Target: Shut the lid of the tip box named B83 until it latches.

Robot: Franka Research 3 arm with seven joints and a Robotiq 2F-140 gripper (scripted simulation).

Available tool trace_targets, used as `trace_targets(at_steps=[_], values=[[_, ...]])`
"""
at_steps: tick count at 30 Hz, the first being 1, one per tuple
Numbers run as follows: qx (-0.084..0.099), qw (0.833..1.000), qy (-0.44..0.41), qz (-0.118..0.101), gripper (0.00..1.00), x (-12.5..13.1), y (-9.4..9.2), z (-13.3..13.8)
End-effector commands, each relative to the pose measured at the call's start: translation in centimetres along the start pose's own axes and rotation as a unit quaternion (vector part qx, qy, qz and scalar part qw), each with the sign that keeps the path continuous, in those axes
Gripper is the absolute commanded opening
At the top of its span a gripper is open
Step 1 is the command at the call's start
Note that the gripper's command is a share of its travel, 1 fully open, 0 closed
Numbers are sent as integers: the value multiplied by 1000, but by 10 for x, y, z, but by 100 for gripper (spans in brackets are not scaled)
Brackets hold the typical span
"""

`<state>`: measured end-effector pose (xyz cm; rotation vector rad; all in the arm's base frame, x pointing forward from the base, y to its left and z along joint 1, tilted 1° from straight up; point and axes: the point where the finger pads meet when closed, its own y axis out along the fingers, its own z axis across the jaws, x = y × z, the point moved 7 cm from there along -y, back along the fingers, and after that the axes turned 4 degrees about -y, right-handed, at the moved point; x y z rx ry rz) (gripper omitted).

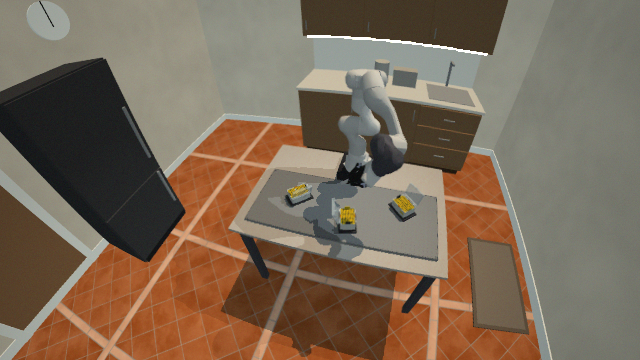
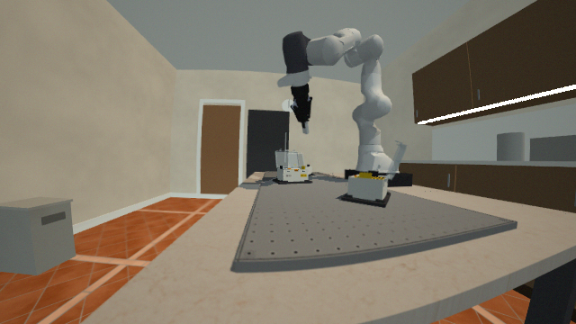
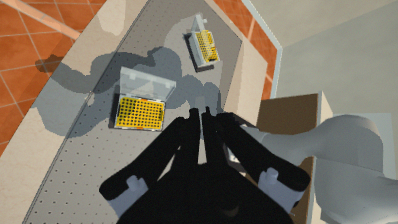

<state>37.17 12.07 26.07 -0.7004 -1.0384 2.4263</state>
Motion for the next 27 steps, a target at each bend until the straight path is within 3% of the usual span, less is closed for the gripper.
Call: trace_targets(at_steps=[1, 14, 19, 27], values=[[-4, 998, -70, -7, 0, 6, -1, 0], [-25, 979, -200, -40, 0, 40, -9, 4], [-28, 975, -216, -43, 0, 45, -10, 4], [-47, 951, -301, -62, 0, 68, -15, 7]])
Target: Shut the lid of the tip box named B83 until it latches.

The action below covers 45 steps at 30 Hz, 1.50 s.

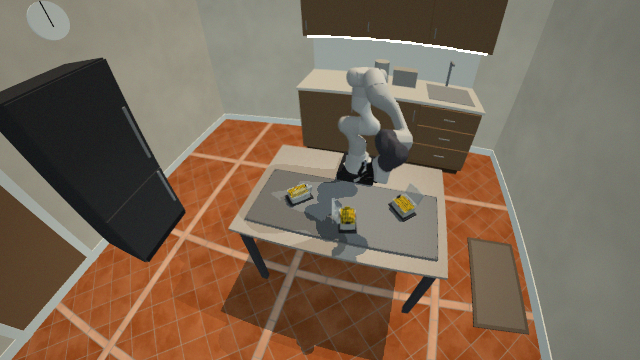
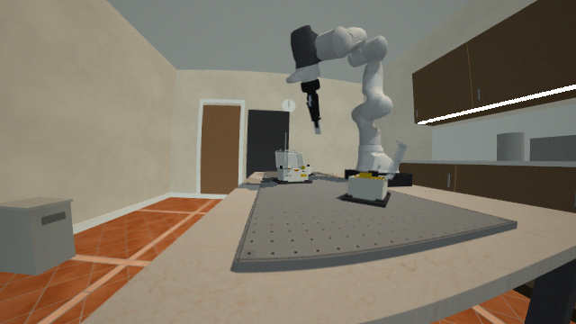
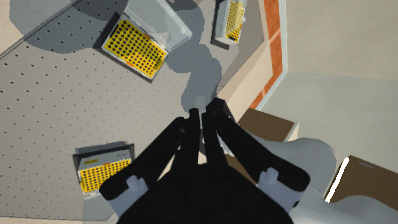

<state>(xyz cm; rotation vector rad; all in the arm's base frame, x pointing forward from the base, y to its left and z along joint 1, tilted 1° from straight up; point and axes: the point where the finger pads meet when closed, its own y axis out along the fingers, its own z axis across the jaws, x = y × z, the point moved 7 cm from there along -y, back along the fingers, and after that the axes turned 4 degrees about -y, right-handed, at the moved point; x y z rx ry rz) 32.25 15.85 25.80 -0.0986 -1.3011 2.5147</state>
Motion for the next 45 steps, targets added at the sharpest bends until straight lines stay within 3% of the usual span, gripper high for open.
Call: trace_targets(at_steps=[1, 14, 22, 26, 37, 43, 45], values=[[-12, 995, -94, -10, 0, 11, -1, -4], [-36, 980, -193, -26, 0, 36, -4, -12], [-60, 958, -279, -37, 0, 59, -7, -19], [-60, 958, -279, -37, 0, 59, -7, -19], [-99, 909, -402, -45, 0, 92, -11, -28], [-109, 895, -431, -46, 0, 100, -13, -30], [-117, 881, -455, -46, 0, 107, -14, -31]])
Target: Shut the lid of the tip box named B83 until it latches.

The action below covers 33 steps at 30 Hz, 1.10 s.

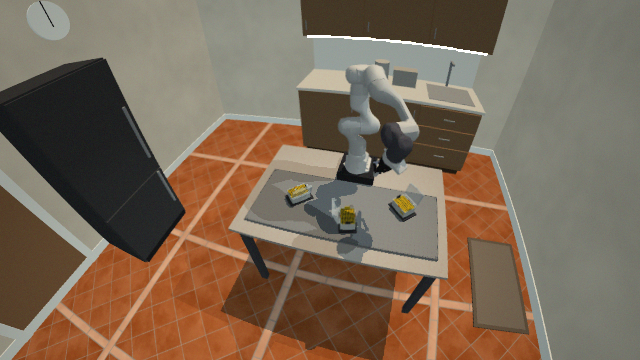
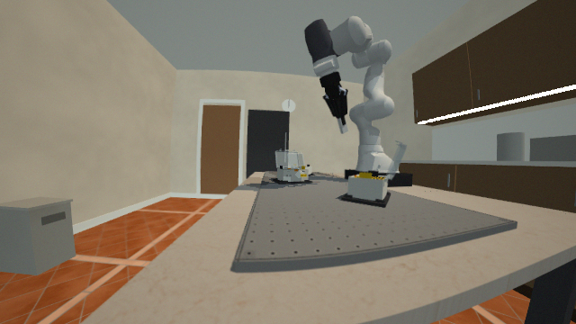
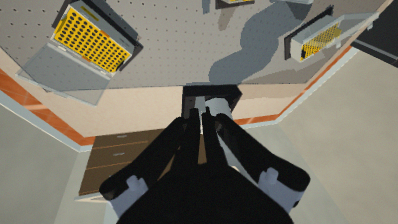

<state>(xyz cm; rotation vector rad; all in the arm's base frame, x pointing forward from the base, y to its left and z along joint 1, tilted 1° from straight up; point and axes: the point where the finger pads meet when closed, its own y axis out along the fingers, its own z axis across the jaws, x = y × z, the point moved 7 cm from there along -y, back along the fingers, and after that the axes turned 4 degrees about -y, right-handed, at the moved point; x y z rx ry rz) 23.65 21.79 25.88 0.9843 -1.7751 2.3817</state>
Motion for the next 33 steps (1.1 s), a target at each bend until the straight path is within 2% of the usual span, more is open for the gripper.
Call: trace_targets(at_steps=[1, 4, 7, 19, 30, 33], values=[[-15, 996, -93, 1, 0, 6, 1, -11], [-19, 994, -105, 1, 0, 7, 1, -13], [-31, 988, -149, 2, 0, 13, 1, -23], [-31, 988, -149, 2, 0, 13, 1, -23], [-31, 988, -149, 2, 0, -14, 49, -32], [-31, 988, -149, 2, 0, -16, 53, -33]])
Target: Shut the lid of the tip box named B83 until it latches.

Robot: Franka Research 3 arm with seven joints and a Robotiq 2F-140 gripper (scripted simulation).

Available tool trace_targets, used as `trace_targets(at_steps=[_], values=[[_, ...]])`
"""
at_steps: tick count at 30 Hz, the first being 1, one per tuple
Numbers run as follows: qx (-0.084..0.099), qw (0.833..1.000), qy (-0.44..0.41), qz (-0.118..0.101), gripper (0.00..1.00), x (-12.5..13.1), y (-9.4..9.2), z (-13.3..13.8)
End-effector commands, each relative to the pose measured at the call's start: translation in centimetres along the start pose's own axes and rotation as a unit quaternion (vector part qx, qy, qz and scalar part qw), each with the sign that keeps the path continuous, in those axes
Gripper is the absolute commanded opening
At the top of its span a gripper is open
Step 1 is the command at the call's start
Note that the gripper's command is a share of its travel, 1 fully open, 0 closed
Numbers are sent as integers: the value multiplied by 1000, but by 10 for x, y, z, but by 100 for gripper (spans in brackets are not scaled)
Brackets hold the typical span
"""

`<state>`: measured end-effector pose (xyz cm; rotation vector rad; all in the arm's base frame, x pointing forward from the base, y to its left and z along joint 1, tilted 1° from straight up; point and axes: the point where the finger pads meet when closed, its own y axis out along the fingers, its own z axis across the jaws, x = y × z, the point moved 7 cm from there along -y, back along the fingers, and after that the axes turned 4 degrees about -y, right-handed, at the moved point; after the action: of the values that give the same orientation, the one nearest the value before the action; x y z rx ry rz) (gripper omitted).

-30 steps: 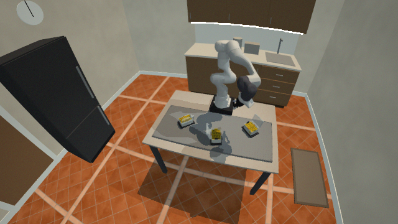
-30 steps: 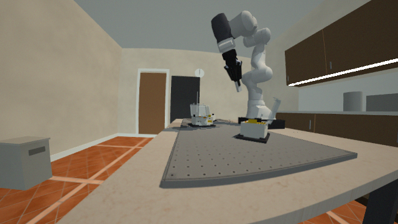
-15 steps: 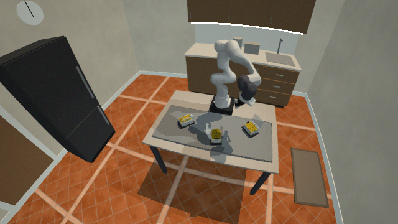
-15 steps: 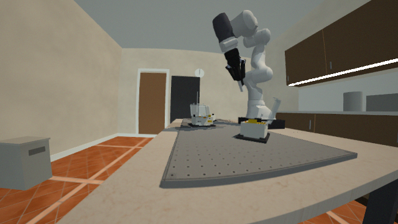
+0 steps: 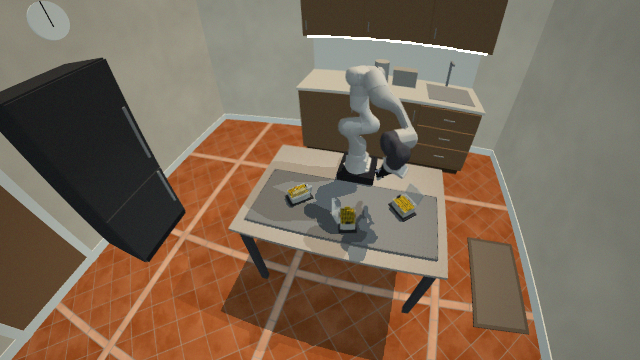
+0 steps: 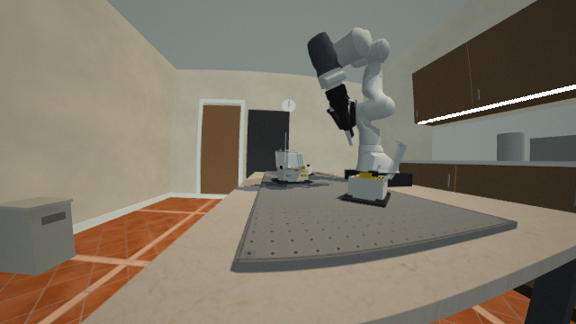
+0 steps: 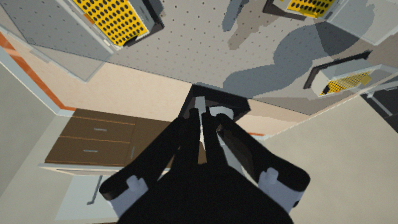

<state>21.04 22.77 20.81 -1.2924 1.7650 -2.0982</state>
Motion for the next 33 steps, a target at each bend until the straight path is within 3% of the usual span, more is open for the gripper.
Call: trace_targets(at_steps=[1, 30, 33], values=[[1, 1000, -8, 14, 0, -13, 8, -1], [1, 1000, -8, 14, 0, -83, 123, 3], [1, 1000, -8, 14, 0, -83, 123, 3]])
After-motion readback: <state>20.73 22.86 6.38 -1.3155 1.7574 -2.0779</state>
